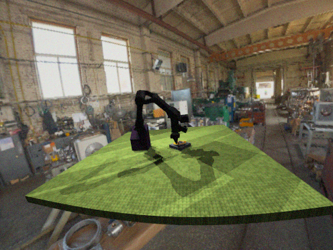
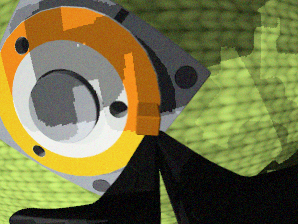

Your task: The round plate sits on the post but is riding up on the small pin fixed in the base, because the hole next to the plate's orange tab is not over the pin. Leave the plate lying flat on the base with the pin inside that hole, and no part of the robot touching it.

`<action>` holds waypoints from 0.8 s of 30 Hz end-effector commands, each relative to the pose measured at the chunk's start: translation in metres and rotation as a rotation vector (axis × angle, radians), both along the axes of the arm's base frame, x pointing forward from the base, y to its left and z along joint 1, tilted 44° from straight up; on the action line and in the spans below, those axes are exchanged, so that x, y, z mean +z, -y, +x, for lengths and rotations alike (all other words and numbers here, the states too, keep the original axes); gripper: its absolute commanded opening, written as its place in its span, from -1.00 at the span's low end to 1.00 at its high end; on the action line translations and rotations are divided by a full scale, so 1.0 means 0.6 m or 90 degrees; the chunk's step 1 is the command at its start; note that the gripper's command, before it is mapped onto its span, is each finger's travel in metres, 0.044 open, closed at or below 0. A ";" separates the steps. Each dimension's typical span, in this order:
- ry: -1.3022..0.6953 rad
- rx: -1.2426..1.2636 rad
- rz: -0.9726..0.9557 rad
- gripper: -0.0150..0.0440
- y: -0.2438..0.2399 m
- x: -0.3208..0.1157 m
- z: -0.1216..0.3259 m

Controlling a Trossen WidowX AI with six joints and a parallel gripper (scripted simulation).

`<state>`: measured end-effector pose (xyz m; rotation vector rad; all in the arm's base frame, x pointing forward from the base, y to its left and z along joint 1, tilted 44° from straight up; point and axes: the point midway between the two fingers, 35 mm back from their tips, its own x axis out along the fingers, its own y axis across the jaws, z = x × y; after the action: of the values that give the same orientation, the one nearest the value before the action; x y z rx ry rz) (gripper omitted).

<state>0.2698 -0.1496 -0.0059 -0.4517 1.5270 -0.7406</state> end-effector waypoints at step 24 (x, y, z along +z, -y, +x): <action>0.004 0.001 -0.003 -0.49 0.012 0.010 0.053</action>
<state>0.2954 -0.1559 -0.0007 -0.4528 1.5242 -0.7417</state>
